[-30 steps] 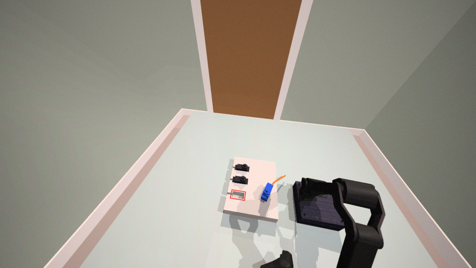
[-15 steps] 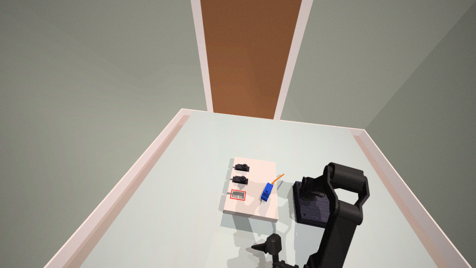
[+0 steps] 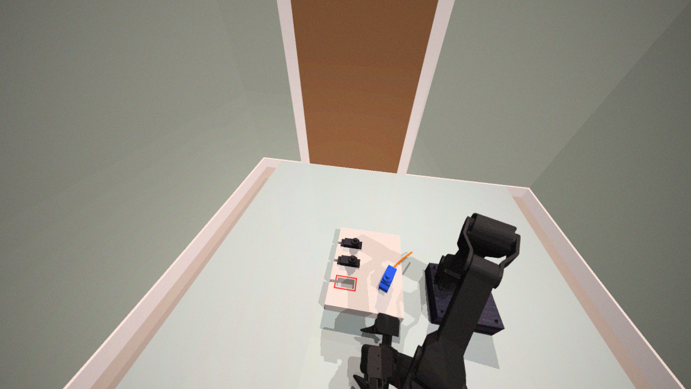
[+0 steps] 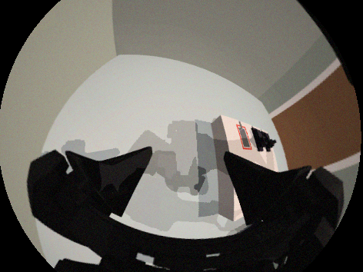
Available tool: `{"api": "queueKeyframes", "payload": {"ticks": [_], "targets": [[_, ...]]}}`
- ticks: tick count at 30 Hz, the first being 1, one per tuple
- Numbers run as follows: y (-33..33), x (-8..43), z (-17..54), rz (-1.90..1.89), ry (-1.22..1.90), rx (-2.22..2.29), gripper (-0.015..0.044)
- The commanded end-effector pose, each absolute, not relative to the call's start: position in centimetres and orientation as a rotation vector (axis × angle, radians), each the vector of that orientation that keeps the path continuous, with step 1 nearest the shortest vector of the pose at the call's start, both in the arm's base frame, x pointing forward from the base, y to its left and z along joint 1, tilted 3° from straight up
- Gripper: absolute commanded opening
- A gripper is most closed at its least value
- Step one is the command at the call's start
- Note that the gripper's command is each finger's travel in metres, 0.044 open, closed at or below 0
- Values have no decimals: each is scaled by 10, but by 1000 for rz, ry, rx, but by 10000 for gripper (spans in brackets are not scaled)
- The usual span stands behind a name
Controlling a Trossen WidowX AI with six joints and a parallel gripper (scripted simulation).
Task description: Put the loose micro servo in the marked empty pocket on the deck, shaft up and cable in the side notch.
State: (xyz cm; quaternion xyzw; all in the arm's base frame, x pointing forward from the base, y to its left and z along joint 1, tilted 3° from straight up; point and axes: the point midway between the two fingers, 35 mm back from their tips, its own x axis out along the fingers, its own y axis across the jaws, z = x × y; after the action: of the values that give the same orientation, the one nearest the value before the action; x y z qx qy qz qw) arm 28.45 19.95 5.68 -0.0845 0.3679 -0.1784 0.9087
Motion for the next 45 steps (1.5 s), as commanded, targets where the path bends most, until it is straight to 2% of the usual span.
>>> {"api": "queueKeyframes", "payload": {"ticks": [1,27,45], "targets": [[186,285,59,-412,796,-99,440],[99,277,85,-759,954,491,440],[55,251,100,-1004,1004,908,440]]}}
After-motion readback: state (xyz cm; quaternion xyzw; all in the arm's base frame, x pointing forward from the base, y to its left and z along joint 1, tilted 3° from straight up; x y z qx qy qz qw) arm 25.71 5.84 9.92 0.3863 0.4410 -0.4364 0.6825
